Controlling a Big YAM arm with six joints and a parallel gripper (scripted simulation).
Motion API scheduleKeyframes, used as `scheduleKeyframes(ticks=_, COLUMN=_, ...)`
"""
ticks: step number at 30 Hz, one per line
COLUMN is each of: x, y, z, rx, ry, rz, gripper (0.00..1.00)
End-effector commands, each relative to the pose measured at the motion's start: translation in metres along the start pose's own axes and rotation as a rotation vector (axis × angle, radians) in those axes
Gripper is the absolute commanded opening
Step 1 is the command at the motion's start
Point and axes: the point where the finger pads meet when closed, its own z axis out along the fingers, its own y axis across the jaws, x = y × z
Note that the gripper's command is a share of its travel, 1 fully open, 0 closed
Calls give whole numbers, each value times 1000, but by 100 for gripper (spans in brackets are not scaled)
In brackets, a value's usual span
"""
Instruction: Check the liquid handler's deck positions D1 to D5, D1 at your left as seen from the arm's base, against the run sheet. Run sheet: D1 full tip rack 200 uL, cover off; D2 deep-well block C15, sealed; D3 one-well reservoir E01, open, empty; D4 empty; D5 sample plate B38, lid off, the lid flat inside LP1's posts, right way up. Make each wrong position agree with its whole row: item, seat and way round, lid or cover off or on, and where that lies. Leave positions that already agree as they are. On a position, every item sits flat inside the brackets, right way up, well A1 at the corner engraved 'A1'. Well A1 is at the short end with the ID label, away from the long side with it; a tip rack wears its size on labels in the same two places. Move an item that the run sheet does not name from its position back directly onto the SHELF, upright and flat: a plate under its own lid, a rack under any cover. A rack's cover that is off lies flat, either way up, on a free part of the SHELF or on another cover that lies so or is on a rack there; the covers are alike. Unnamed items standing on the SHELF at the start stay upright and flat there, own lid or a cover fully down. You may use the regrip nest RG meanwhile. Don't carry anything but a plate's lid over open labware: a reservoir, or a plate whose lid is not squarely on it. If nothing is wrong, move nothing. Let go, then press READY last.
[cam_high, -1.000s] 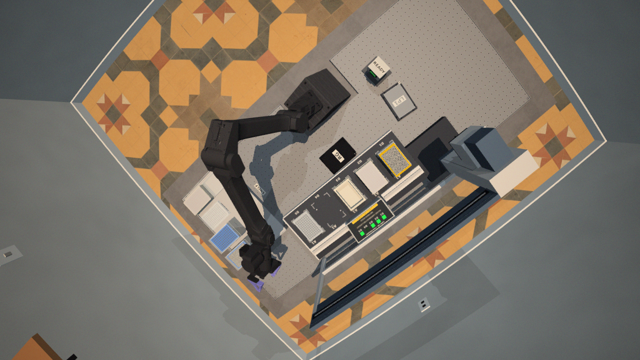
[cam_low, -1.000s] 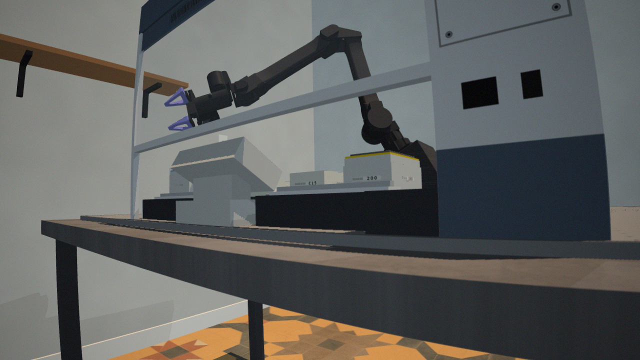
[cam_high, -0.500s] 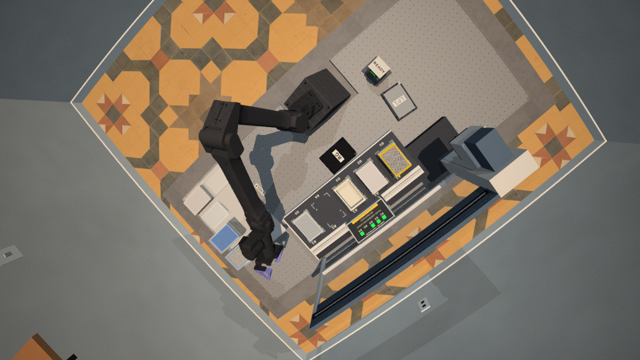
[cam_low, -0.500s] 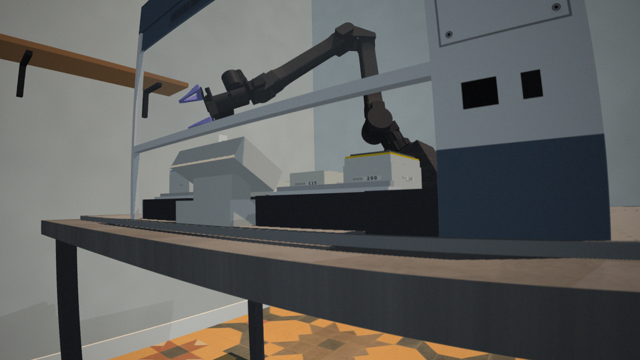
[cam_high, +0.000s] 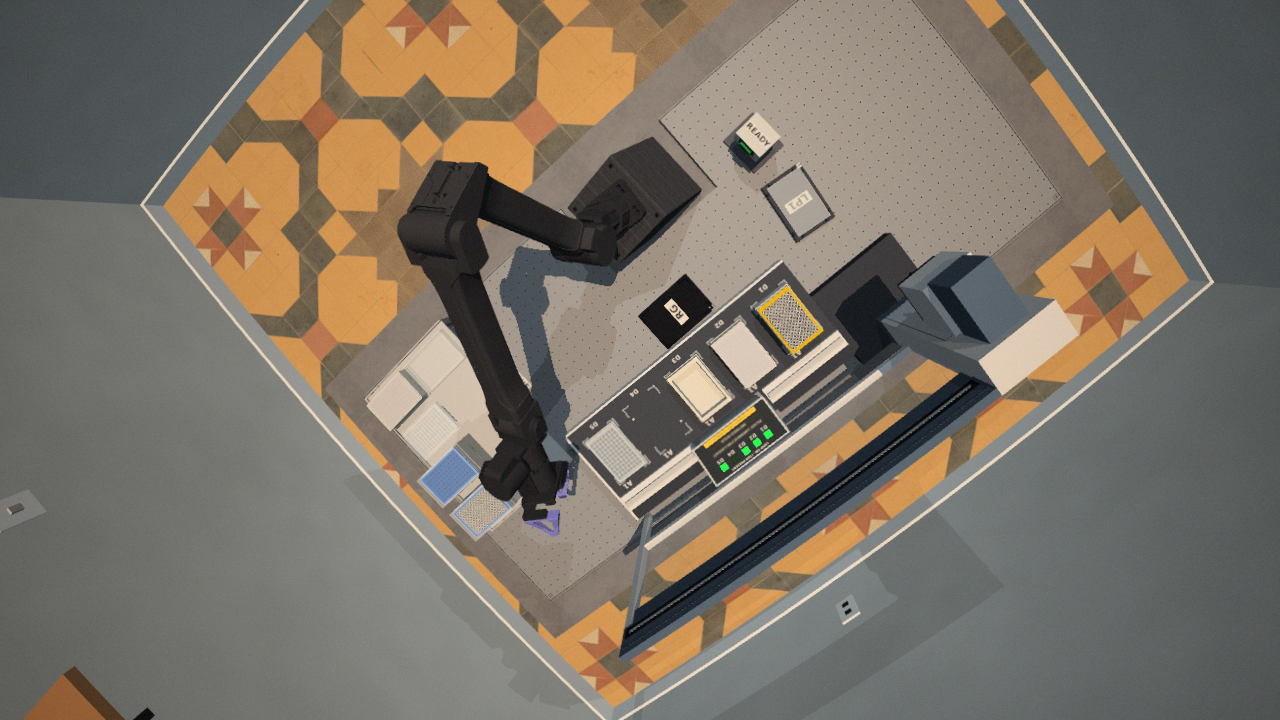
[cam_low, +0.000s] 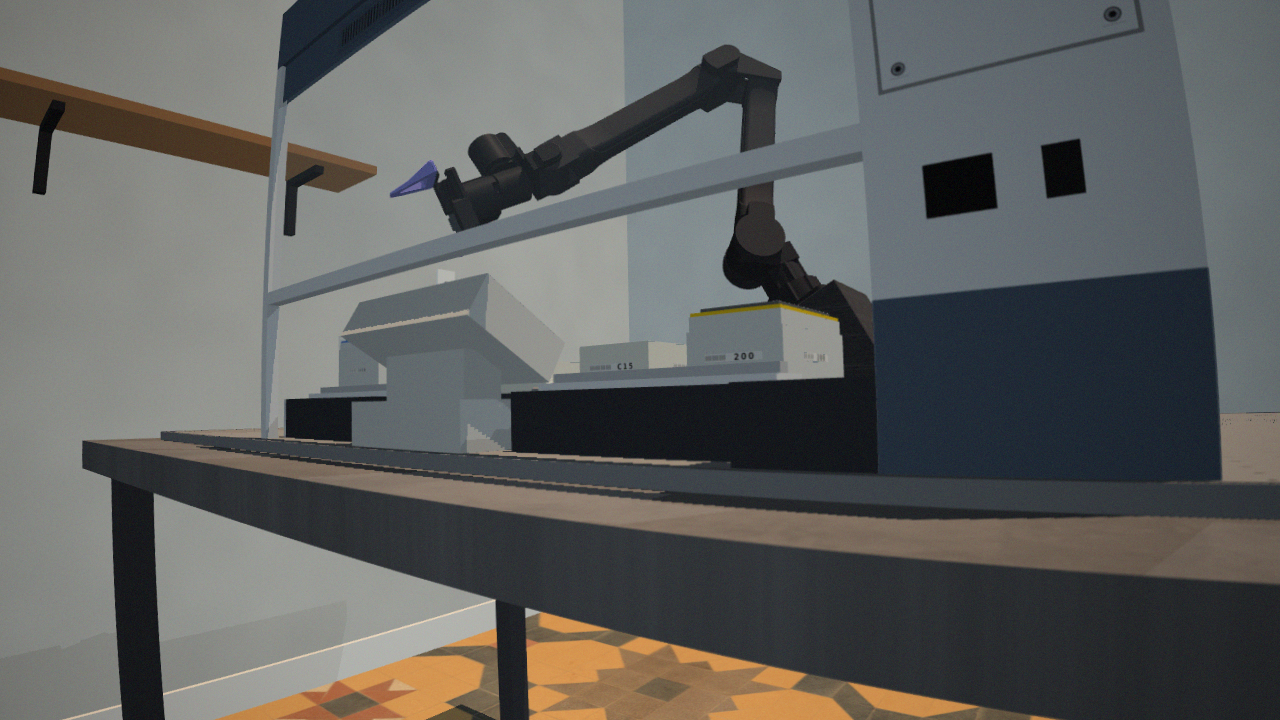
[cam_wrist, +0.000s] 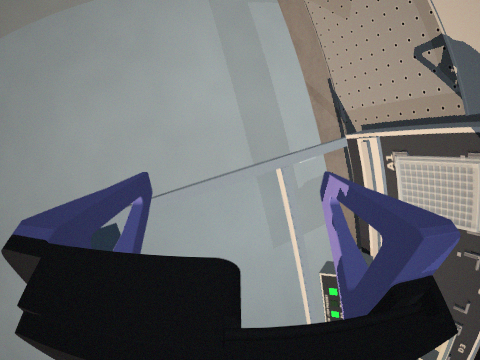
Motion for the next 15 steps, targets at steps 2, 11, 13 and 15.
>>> scheduleKeyframes(ticks=2, x=12, y=11, z=-18, rx=-7, ry=37, rz=-123, gripper=100)
scheduleKeyframes(ticks=11, x=34, y=-3, z=-42, rx=40, ry=106, rz=-235, gripper=100)
scheduleKeyframes(ticks=13, x=40, y=-6, z=-49, rx=53, ry=126, rz=-267, gripper=100)
scheduleKeyframes(ticks=15, x=46, y=-10, z=-56, rx=67, ry=145, rz=-299, gripper=100)
